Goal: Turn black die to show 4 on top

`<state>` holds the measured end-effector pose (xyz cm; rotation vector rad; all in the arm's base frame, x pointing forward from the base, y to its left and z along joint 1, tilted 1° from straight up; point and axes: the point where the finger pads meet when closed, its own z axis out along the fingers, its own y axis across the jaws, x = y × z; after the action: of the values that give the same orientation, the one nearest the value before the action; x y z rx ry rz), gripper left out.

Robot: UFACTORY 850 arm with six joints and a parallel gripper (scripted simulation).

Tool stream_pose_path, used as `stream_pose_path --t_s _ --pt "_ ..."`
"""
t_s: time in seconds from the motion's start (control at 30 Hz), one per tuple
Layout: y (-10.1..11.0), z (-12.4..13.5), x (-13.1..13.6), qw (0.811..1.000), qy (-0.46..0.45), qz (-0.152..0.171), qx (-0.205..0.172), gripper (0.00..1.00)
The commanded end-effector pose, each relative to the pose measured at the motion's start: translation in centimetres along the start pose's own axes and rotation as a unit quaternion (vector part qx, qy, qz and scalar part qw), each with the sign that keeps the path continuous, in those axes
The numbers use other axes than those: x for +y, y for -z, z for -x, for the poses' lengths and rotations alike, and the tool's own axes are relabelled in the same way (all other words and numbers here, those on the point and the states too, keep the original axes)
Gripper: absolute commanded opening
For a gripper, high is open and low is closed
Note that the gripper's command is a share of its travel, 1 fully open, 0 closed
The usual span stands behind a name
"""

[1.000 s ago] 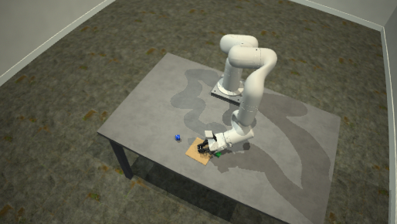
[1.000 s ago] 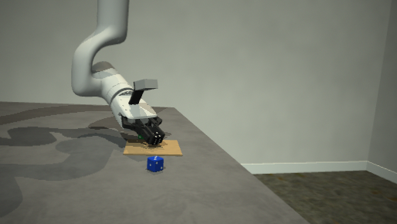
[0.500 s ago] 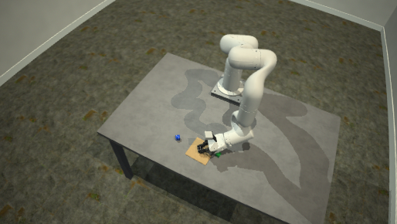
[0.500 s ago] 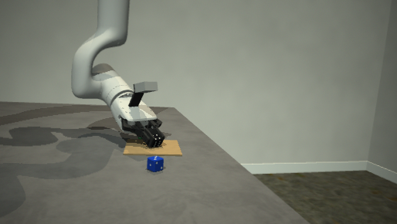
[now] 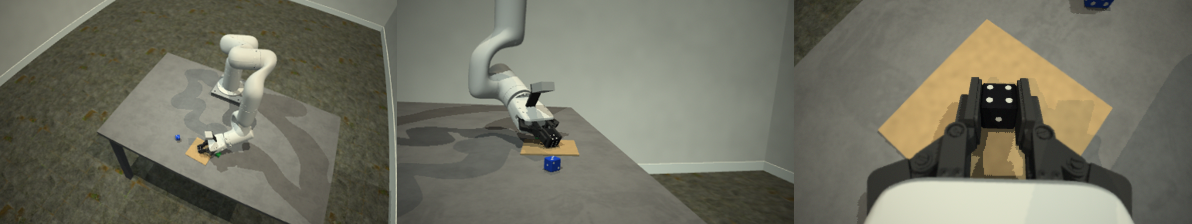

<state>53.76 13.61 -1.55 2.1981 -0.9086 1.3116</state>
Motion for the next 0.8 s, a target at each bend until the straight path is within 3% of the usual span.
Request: stream_pose_path --t_s 0.0,0.6,0.77 --pt "0.02 -0.07 -0.07 1.0 -0.001 0.0 0.0 0.21" --pt "0.02 -0.07 -0.07 1.0 -0.001 0.0 0.0 0.21" --pt "0.02 -0.07 -0.07 1.0 -0.001 0.0 0.0 0.29"
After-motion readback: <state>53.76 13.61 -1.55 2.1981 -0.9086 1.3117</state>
